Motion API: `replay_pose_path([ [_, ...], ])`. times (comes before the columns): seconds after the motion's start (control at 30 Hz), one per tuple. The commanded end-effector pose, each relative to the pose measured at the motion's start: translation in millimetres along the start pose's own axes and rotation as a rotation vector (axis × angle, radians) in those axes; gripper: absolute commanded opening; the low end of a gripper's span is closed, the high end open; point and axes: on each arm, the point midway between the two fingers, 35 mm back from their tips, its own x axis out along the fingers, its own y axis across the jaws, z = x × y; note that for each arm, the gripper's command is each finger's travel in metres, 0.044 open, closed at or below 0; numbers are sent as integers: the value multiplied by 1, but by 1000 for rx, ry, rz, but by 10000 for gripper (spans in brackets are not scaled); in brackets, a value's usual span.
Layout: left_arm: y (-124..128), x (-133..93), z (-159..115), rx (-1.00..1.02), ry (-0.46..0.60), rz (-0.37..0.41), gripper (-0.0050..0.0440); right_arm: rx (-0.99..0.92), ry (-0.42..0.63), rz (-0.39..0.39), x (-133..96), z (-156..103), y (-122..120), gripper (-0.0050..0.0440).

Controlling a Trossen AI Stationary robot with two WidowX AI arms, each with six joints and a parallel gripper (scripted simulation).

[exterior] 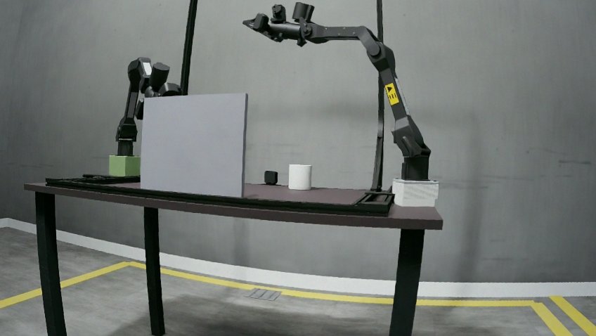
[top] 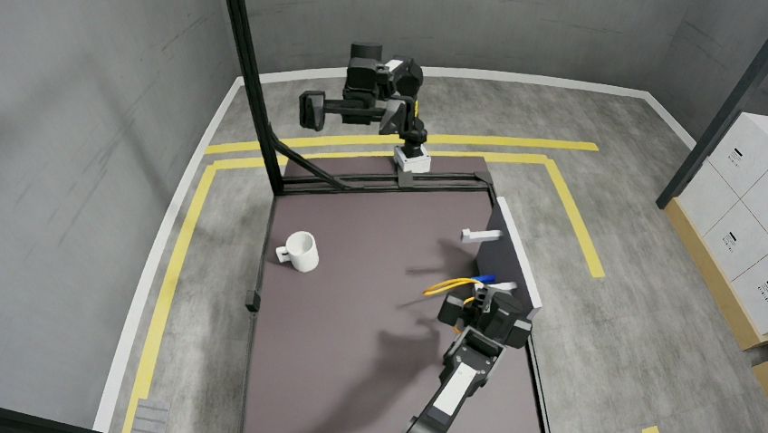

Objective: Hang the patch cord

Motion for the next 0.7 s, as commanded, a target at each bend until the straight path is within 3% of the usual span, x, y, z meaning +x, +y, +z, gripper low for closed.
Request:
replay_pose_path([
  [0.0, 4, -4, 30, -29, -101, 20, 440, -6, -26, -3, -6, 11, -1, 25],
  [0.2, 14, -11, 73, -106, -324, 68, 440, -6, -26, -3, -6, 11, -1, 25],
  [0.5, 32, -41, 127, -221, -613, 124, 440, -6, -26, -3, -6, 11, -1, 25],
  [0.57, 32, -41, 127, -221, -613, 124, 440, -6, -26, -3, -6, 11, -1, 25],
  [0.6, 36, -51, 140, -251, -690, 130, 440, -6, -26, -3, -6, 11, -1, 25],
  [0.67, 41, -60, 148, -282, -748, 148, 440, -6, -26, -3, -6, 11, -1, 25],
])
